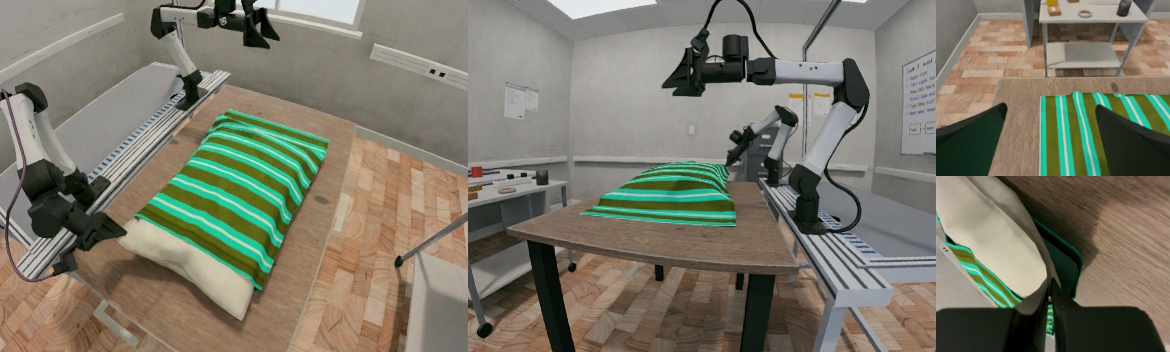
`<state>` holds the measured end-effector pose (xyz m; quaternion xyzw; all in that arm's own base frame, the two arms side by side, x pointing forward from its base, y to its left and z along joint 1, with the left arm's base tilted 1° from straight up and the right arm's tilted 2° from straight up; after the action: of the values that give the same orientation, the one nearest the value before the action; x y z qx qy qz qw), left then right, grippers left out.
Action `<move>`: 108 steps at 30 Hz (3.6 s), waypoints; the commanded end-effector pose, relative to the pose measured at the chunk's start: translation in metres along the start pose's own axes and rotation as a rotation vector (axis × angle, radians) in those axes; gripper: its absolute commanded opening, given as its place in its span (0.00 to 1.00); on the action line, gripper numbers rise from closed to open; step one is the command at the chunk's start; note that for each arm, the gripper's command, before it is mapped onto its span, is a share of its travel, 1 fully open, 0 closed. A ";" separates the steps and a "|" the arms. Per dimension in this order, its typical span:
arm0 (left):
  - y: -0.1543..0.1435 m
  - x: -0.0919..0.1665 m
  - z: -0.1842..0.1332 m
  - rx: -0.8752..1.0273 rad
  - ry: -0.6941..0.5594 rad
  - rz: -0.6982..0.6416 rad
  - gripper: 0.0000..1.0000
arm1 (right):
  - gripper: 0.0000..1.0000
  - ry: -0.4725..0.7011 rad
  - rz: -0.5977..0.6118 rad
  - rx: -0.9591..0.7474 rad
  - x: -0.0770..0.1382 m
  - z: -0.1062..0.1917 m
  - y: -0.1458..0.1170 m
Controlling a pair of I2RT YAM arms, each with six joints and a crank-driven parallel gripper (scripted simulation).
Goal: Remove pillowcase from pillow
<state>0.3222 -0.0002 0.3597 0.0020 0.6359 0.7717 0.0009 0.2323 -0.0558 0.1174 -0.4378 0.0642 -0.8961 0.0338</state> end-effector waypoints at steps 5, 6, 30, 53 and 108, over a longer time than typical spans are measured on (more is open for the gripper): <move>0.009 0.000 0.002 0.008 0.011 -0.015 1.00 | 0.01 0.059 -0.037 0.030 0.009 0.019 0.009; 0.009 0.000 0.002 0.008 0.011 -0.015 1.00 | 0.01 0.052 -0.035 0.027 0.009 0.018 0.008; 0.009 0.000 0.002 0.008 0.011 -0.015 1.00 | 0.01 0.030 -0.029 0.019 0.011 0.015 0.064; 0.009 0.000 0.002 0.008 0.011 -0.015 1.00 | 0.01 0.031 -0.048 0.019 0.014 0.018 0.115; 0.009 0.000 0.002 0.008 0.011 -0.015 1.00 | 0.01 0.039 -0.040 0.003 0.018 0.019 0.122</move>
<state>0.3222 -0.0002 0.3597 0.0020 0.6359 0.7717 0.0009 0.2325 -0.1765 0.1154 -0.4393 0.0698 -0.8953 0.0245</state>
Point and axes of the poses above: on each arm, the point where the finger pads meet when closed, its own x axis back along the fingers, its own z axis across the jaws, y = z × x, the point moved 6 cm from there along x, back along the fingers, and after that the axes turned 11 degrees about -x, right-handed, at the moved point
